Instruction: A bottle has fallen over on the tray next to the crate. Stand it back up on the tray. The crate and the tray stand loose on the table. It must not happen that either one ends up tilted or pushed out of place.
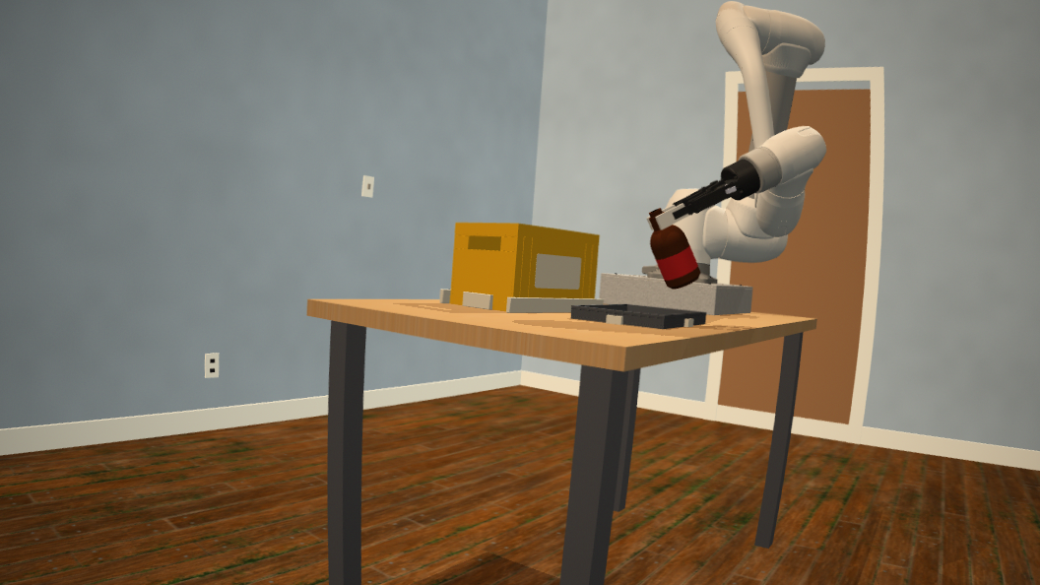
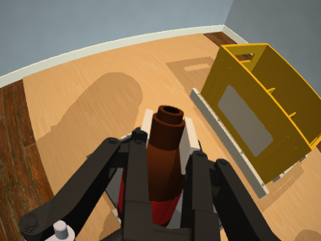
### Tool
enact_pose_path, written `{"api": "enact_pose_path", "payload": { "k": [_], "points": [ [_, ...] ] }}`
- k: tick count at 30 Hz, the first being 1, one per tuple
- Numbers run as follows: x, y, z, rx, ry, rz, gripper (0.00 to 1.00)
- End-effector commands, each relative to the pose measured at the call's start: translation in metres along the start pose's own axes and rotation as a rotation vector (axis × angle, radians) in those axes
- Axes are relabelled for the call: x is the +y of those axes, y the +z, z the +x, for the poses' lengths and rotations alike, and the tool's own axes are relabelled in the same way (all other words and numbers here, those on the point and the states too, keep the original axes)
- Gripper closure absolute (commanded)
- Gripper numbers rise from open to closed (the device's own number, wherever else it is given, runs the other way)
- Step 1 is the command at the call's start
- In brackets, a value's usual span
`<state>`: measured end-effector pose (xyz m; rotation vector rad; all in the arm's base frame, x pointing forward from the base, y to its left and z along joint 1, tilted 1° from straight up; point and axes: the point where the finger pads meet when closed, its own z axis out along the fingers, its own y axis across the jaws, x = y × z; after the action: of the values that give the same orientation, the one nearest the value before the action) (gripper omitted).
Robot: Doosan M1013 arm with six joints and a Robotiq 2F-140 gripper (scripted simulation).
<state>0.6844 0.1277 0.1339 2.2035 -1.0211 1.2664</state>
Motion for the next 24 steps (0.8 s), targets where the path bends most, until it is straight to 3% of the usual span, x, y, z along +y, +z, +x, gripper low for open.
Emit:
{"api": "enact_pose_path", "payload": {
  "k": [1,24],
  "points": [
    [0.0017,-0.0012,-0.0034,0.012,-0.005,-0.001,0.90],
    [0.0024,-0.0005,-0.0063,0.139,-0.006,-0.005,0.90]
  ]
}}
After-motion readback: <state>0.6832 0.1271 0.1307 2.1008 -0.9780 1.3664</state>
